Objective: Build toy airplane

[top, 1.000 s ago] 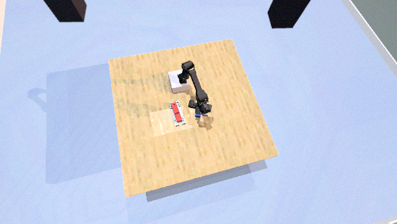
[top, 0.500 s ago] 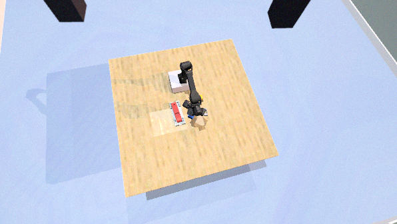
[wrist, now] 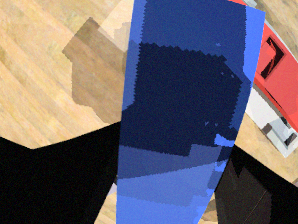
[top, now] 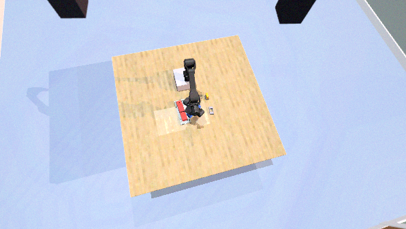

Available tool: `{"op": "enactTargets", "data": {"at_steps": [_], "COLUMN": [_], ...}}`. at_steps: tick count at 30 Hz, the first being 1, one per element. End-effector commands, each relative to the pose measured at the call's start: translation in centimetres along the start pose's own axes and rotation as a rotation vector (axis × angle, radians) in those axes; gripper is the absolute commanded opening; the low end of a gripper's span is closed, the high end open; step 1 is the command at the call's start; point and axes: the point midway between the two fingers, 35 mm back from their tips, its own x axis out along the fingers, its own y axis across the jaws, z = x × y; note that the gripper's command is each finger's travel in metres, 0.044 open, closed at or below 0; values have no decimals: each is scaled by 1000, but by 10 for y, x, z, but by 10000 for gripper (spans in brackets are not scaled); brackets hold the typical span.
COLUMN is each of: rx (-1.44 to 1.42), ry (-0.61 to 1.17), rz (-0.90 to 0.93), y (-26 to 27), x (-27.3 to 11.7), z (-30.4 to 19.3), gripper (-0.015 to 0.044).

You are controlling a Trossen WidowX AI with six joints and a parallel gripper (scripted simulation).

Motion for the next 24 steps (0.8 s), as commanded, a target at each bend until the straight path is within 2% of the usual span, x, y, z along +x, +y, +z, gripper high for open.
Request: {"op": "enactTargets", "data": {"at_steps": [1,24], "rx": [73,462], "ry": [5,-3], "rz": [-3,-7], "y": [-11,-74], "x": [4,16], "z": [7,48], "gripper": [0,0]}}
